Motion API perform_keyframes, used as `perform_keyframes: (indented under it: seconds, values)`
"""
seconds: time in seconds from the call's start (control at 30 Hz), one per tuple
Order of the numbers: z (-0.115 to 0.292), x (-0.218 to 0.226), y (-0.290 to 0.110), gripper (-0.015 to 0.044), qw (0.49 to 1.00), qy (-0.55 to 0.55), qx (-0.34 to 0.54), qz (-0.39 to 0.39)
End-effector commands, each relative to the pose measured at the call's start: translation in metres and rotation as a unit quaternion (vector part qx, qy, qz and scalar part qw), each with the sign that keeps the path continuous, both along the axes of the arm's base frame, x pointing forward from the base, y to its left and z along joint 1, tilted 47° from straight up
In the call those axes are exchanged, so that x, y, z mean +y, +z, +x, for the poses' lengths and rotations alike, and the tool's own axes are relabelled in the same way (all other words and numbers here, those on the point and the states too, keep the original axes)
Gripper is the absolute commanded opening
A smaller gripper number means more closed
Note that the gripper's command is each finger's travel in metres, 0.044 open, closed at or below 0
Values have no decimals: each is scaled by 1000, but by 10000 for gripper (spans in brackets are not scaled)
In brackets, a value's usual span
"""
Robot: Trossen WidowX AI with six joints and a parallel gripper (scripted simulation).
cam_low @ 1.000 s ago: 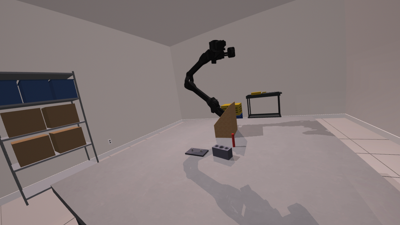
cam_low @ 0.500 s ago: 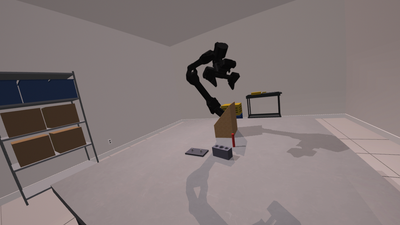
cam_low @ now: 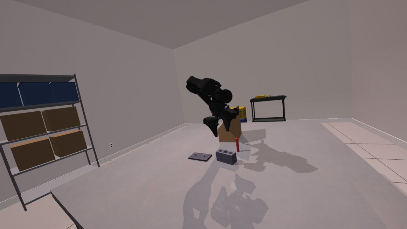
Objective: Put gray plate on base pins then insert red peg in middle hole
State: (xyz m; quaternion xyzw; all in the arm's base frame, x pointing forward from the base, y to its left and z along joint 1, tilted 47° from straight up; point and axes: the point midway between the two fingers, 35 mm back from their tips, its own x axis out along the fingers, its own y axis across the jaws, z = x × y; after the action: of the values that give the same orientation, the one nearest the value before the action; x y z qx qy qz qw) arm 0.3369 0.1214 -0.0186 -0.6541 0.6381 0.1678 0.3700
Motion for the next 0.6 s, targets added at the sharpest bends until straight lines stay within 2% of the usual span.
perform_keyframes:
  seconds: [0.0, 0.17, 0.57]
  values:
    - [1, 1, -2, 440, 1000, 6, 11, 1]
    - [9, -40, -45, 440, 1000, 6, 10, 0]
    - [12, -51, -60, 440, 1000, 6, 10, -1]
